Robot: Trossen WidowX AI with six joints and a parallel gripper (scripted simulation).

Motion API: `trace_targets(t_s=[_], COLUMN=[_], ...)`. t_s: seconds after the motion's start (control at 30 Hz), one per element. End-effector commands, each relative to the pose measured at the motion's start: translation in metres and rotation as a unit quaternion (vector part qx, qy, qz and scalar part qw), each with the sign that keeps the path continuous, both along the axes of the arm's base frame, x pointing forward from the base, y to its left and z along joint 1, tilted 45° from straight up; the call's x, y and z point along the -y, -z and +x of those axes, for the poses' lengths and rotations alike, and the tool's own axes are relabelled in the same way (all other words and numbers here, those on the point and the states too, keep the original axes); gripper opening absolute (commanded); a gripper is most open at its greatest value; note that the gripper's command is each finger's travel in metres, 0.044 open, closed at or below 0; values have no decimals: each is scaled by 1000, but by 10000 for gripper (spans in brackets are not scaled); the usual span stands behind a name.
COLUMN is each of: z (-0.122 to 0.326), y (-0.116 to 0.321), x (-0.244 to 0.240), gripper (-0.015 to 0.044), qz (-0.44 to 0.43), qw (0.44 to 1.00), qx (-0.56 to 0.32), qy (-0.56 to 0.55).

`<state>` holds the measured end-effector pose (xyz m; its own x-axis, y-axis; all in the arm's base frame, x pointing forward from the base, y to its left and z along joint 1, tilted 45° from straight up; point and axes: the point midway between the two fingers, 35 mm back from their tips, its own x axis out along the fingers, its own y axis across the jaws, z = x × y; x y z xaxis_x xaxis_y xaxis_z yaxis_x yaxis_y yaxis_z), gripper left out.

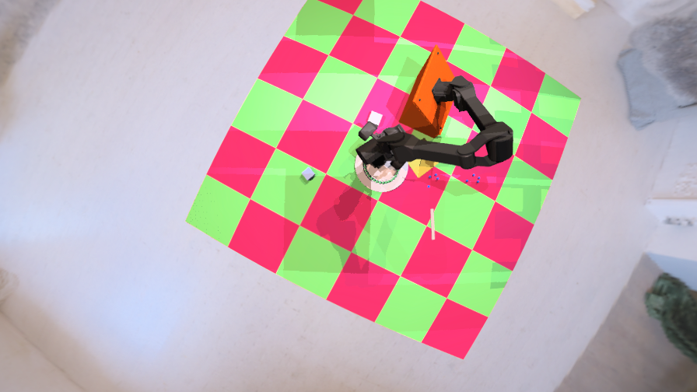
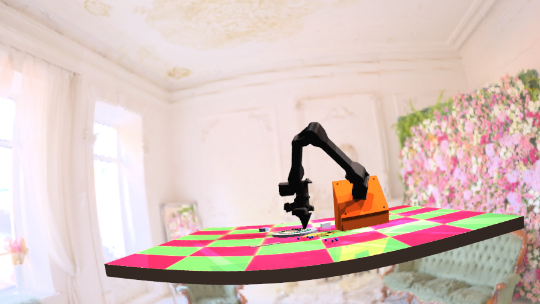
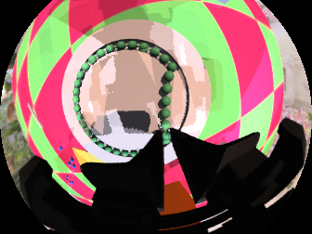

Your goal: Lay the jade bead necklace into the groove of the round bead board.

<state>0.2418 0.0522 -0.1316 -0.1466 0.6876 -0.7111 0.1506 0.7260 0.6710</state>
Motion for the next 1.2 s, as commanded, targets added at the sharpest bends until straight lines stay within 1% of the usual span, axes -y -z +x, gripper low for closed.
trace_targets(t_s=[0.0, 0.3, 0.7, 1.17], z=[-1, -5, -6, -4], y=[-4, 2, 7, 4], x=[3, 11, 5, 8], gripper=[0, 0, 0, 367], qz=[2, 2, 2, 2], qw=[1000, 1000, 1000, 1000], qx=[-2, -2, -2, 0], qy=[1, 1, 1, 0])
